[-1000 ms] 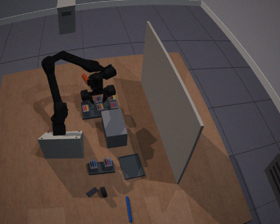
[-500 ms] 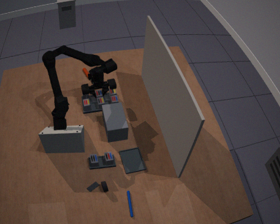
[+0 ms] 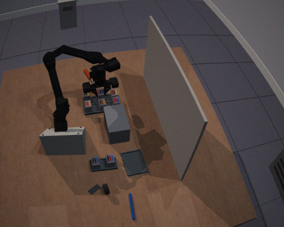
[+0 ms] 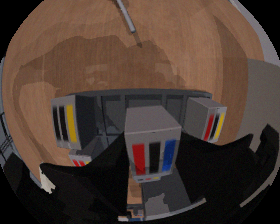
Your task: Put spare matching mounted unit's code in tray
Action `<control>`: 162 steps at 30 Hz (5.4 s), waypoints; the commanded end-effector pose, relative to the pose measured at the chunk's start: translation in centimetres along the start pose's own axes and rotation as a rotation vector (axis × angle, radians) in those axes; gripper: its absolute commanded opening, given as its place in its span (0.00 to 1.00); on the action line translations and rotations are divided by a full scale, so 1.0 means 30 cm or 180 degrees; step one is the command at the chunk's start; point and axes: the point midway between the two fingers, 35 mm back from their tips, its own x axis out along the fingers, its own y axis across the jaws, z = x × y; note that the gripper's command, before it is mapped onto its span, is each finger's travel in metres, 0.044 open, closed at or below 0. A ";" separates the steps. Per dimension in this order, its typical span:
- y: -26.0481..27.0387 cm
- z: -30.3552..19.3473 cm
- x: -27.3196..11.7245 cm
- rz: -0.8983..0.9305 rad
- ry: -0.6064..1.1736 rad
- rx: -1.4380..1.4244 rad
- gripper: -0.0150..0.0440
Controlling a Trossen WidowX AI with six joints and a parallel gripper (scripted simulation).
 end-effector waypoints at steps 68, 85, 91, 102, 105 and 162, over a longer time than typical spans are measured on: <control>-0.330 -0.579 -0.411 -0.0046 0.0222 0.0037 0.25; -0.358 -0.918 -0.418 -0.0020 0.0197 0.0024 0.25; -0.344 -1.041 -0.413 -0.0015 0.0172 0.0015 0.25; -0.287 -1.264 -0.389 -0.0017 0.0106 -0.0009 0.25; -0.265 -1.323 -0.379 -0.0020 0.0084 -0.0018 0.25; -0.252 -1.405 -0.237 -0.0029 0.0061 -0.0029 0.25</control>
